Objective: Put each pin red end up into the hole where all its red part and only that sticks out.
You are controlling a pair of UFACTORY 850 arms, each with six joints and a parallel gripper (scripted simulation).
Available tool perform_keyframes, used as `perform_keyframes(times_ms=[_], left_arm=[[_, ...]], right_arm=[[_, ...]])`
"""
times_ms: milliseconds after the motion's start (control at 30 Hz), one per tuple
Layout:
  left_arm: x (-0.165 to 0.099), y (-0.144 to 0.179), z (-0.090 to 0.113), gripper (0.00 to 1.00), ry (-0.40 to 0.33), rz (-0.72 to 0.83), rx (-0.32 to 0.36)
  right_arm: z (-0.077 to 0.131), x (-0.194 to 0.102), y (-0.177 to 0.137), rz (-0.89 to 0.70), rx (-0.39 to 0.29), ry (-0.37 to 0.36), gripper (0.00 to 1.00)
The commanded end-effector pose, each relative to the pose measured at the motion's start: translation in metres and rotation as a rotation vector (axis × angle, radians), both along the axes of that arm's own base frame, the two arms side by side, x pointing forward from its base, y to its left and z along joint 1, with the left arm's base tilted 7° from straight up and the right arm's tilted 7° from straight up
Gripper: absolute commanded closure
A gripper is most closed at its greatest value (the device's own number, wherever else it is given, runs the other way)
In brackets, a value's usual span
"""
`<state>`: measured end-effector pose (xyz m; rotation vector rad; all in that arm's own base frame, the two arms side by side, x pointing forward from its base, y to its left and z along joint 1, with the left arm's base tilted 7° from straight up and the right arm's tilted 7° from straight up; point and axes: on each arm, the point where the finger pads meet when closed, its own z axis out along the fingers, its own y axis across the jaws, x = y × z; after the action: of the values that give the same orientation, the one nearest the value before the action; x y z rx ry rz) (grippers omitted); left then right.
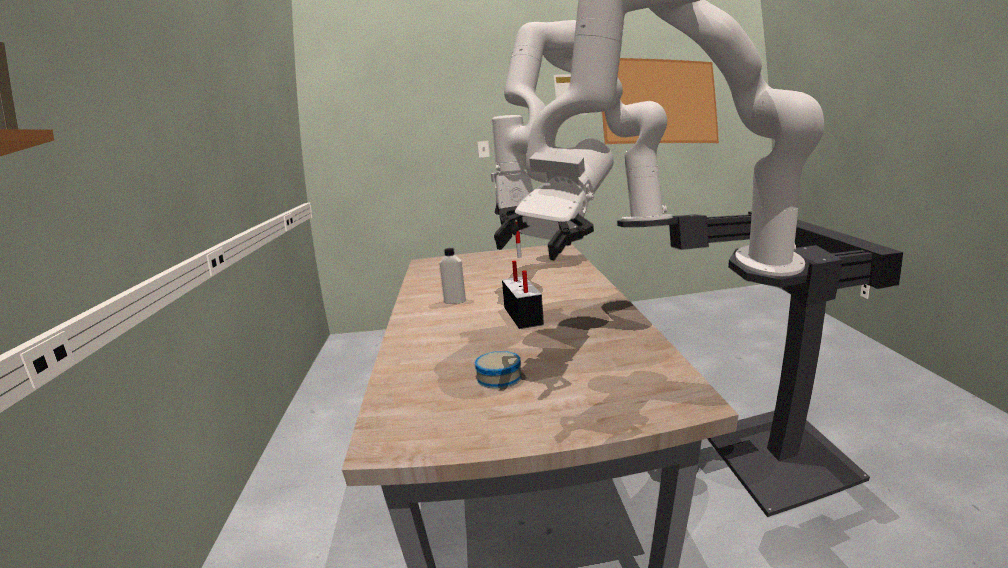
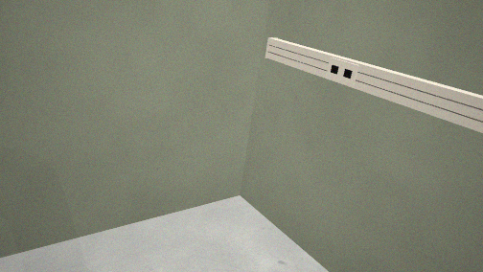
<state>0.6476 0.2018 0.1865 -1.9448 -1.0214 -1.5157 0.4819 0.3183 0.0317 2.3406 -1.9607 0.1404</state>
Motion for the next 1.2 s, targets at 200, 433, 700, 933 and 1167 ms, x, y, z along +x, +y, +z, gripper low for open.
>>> perform_keyframes(times_ms=[200, 433, 700, 933, 1167], left_arm=[[0.001, 0.0, 0.001, 0.0, -0.002, 0.0, 0.001], [0.001, 0.0, 0.001, 0.0, -0.002, 0.0, 0.001], [0.001, 0.0, 0.001, 0.0, -0.002, 0.0, 0.001], [0.001, 0.0, 0.001, 0.0, -0.002, 0.0, 0.001], [0.001, 0.0, 0.001, 0.0, -0.002, 0.0, 0.001]], right_arm=[[-0.048, 0.003, -0.005, 0.0, 0.001, -0.003, 1.0], [-0.052, 0.004, -0.006, 0.0, 0.001, -0.003, 1.0], [-0.052, 0.004, -0.006, 0.0, 0.001, -0.003, 1.0], [-0.072, 0.004, -0.008, 0.0, 0.001, -0.003, 1.0], [-0.072, 0.004, -0.008, 0.0, 0.001, -0.003, 1.0]])
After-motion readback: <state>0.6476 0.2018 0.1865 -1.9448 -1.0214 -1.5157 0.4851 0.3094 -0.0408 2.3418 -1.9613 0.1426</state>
